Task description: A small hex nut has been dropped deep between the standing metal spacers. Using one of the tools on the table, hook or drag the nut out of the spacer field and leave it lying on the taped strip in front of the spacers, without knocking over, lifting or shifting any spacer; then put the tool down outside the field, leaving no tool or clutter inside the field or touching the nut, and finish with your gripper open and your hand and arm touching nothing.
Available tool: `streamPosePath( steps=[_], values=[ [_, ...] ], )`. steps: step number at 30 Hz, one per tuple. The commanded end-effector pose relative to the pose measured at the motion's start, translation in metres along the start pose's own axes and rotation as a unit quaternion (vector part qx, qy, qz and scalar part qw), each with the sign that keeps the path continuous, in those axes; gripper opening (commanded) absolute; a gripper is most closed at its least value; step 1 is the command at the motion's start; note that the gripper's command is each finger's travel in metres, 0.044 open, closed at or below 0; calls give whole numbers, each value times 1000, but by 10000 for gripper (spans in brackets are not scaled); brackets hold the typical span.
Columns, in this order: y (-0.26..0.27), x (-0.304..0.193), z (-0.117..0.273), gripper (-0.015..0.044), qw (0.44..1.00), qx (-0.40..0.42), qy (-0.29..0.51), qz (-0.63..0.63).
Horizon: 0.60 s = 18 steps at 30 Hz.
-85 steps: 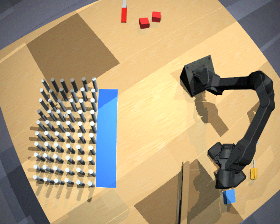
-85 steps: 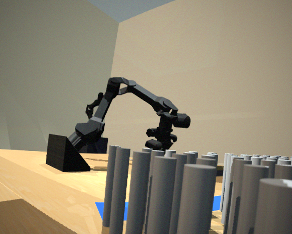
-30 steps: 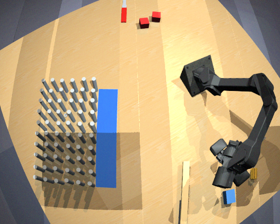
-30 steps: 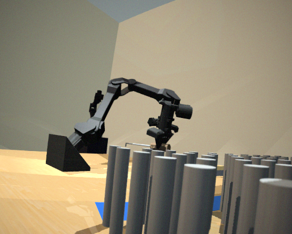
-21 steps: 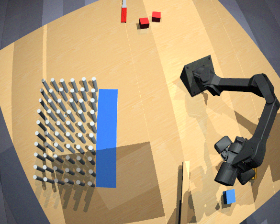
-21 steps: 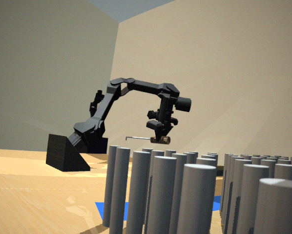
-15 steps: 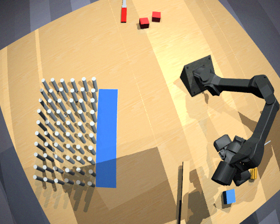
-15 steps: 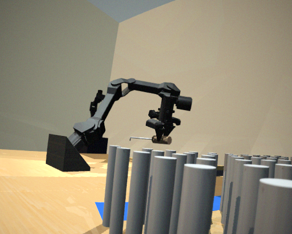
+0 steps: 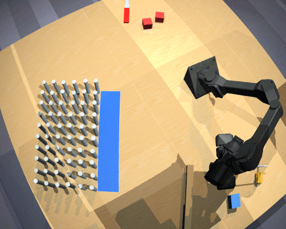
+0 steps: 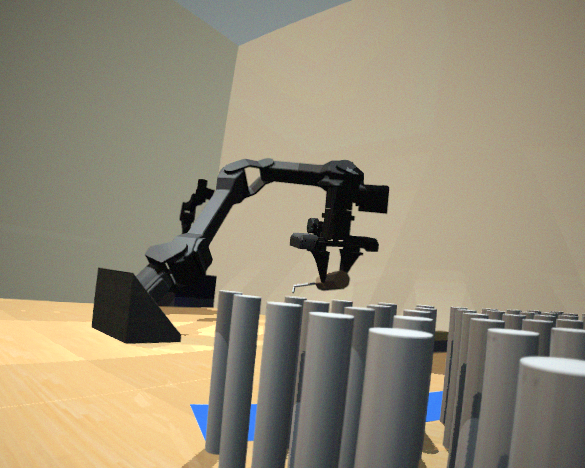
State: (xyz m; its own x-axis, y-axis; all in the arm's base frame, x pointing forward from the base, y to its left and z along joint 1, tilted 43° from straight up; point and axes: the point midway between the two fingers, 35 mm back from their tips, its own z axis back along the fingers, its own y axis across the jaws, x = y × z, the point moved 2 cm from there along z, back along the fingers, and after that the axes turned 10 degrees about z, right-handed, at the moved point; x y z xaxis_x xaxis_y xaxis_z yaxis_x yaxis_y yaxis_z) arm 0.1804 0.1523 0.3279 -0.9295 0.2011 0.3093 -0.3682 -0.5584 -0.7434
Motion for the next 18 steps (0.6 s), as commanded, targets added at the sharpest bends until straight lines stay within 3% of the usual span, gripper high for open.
streamPosePath(
  steps=[1,18],
  values=[
    [6,-11,2,0,998,5,17,-61],
    [36,-58,18,0,937,8,92,-337]
  ],
)
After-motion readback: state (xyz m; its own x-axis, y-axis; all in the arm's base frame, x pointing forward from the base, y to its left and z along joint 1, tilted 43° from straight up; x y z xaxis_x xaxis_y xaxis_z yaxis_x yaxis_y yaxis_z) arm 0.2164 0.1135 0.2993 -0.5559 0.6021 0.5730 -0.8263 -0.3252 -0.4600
